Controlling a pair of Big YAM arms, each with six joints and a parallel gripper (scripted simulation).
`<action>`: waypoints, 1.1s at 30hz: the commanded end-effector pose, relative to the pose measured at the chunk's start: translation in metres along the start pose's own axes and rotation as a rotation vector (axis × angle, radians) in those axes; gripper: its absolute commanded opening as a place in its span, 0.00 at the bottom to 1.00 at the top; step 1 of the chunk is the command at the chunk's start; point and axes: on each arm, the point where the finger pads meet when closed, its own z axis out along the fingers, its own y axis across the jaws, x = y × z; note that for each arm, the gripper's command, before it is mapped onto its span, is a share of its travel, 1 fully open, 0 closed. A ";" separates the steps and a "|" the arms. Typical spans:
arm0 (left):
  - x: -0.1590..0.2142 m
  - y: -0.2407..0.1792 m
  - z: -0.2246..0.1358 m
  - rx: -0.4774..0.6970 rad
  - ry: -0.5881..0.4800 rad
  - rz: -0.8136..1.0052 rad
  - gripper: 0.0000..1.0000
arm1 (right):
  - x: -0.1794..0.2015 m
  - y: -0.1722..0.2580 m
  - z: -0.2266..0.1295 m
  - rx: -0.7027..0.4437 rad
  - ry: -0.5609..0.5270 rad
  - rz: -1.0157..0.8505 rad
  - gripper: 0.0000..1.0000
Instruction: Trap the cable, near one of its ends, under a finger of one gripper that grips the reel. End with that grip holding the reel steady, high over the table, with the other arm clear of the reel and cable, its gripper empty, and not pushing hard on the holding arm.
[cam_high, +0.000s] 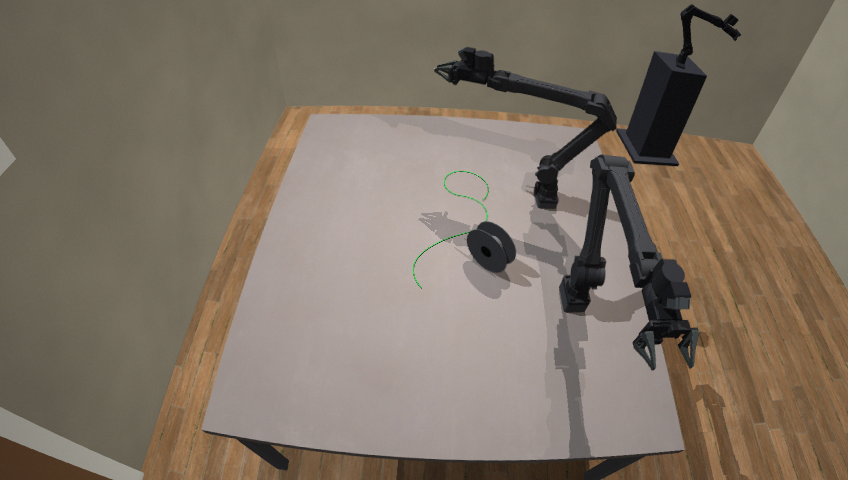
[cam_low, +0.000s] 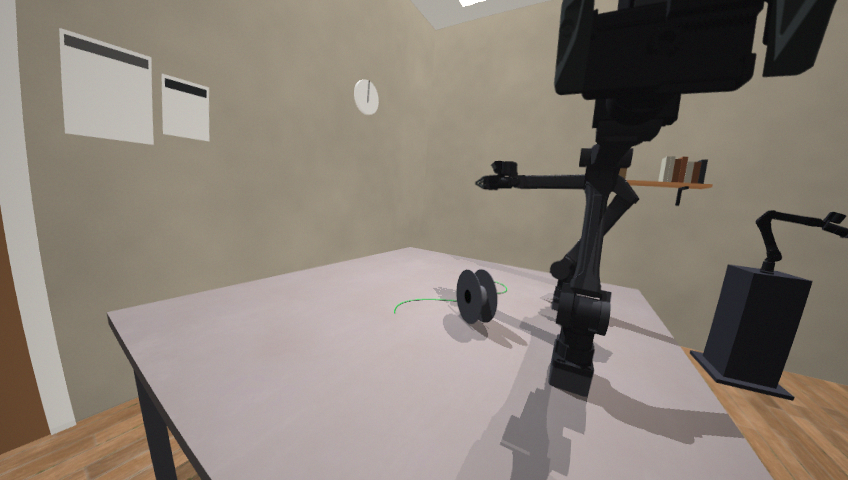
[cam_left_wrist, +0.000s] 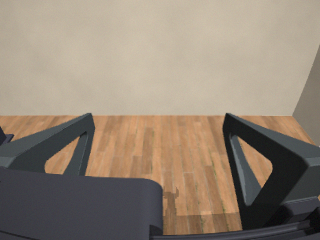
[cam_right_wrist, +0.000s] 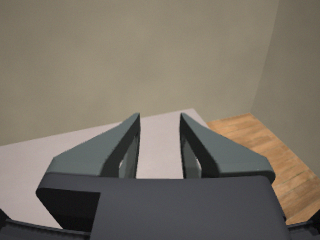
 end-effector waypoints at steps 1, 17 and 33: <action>-0.010 0.003 -0.001 -0.003 -0.031 -0.009 1.00 | -0.022 -0.021 0.000 0.036 -0.052 0.004 0.30; -0.010 0.003 -0.001 -0.003 -0.031 -0.009 1.00 | 0.010 -0.022 0.005 0.038 0.033 0.029 0.30; -0.010 0.003 -0.001 -0.003 -0.031 -0.009 1.00 | 0.099 -0.022 0.007 0.062 0.283 0.178 0.30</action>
